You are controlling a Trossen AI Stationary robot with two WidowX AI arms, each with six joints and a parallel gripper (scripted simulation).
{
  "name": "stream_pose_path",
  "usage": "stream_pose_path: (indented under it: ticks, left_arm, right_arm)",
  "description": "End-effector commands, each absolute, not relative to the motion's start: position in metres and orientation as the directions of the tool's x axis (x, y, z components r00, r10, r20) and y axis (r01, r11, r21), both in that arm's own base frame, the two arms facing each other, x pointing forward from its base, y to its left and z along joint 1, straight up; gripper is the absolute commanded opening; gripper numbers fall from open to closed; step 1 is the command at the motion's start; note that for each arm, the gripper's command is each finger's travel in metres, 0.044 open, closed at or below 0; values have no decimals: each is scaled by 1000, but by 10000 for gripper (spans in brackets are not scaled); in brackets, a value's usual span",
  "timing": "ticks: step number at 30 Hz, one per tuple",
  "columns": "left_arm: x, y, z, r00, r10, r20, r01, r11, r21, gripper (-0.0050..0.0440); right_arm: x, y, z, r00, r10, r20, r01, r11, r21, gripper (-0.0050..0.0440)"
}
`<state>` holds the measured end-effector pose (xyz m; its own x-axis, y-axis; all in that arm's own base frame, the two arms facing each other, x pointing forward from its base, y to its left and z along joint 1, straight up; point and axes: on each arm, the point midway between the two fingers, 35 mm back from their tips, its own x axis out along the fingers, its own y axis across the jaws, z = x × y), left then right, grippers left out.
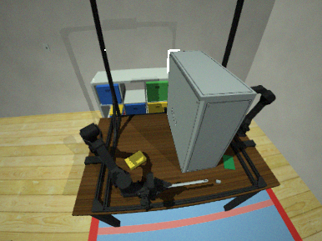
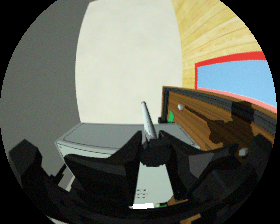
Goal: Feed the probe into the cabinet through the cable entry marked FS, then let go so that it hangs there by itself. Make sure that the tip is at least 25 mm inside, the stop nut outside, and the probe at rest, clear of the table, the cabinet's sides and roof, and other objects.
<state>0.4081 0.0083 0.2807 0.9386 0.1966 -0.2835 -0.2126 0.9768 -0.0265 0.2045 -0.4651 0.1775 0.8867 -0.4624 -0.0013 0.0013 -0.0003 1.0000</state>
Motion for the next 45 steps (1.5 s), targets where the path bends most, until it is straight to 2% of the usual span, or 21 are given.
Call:
stream_pose_path:
  ticks: [1,6,13,45]
  left_arm:
    - [381,2,308,936,199,-292,-217,976,-30,440]
    - [349,-1,310,905,203,-373,-219,976,-1,440]
    - [348,-1,311,905,203,-375,-219,976,0,440]
    - [348,-1,311,905,203,-375,-219,976,0,440]
  right_arm:
    - [204,-466,178,885,-465,0,0,0,1000,0]
    - [204,-466,178,885,-465,0,0,0,1000,0]
    - [206,-465,181,883,-469,2,-1,2,1000,0]
    - [265,-424,314,778,-610,151,-115,98,989,0]
